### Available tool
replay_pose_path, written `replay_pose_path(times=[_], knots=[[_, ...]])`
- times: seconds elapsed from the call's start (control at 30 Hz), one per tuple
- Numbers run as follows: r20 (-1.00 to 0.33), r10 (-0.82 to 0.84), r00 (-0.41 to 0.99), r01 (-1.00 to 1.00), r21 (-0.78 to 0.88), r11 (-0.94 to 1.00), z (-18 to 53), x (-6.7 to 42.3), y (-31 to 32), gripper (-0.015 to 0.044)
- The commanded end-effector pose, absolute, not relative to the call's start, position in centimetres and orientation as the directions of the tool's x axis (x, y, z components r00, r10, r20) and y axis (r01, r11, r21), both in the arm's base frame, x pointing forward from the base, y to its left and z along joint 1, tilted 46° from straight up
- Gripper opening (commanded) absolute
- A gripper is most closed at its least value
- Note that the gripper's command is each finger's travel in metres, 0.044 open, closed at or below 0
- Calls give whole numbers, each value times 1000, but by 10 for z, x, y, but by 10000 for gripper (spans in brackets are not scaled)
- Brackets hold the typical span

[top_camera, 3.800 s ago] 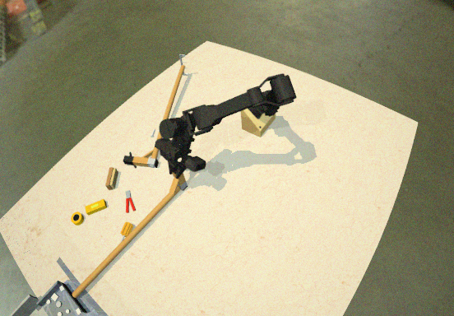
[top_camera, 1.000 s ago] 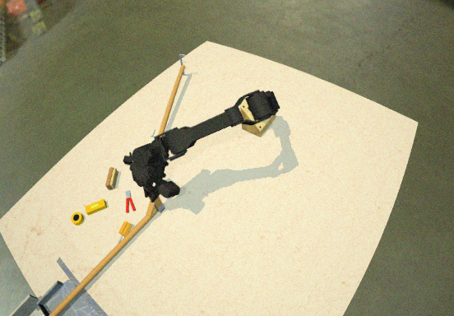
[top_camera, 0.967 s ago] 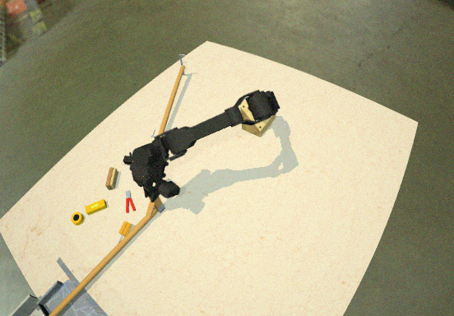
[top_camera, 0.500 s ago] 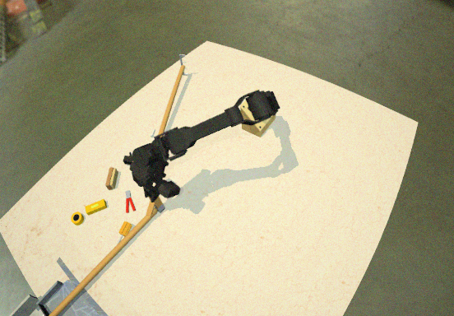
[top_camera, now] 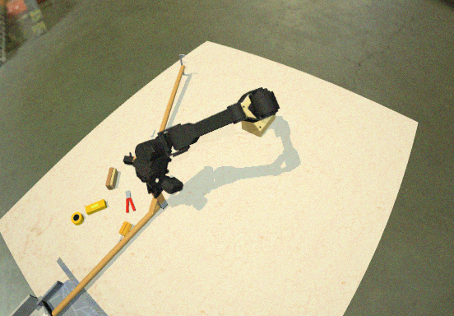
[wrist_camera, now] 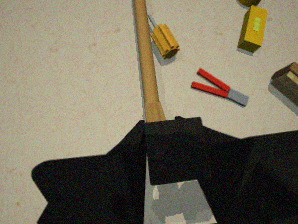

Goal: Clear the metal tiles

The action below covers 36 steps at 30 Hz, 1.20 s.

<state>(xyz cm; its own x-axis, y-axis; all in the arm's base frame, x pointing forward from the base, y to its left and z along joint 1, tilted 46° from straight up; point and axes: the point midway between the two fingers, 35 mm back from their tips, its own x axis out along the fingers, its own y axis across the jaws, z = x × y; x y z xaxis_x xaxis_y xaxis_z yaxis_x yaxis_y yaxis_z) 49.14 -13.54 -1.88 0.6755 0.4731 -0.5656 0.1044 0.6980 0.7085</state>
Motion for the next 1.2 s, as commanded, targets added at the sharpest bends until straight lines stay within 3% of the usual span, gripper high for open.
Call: replay_pose_path(times=[0.0, 1.17], knots=[[-563, 467, 682, 106, 708, 699, -16, 485, -141, 0], [-569, 463, 680, 110, 703, 702, -18, 430, -143, 0]])
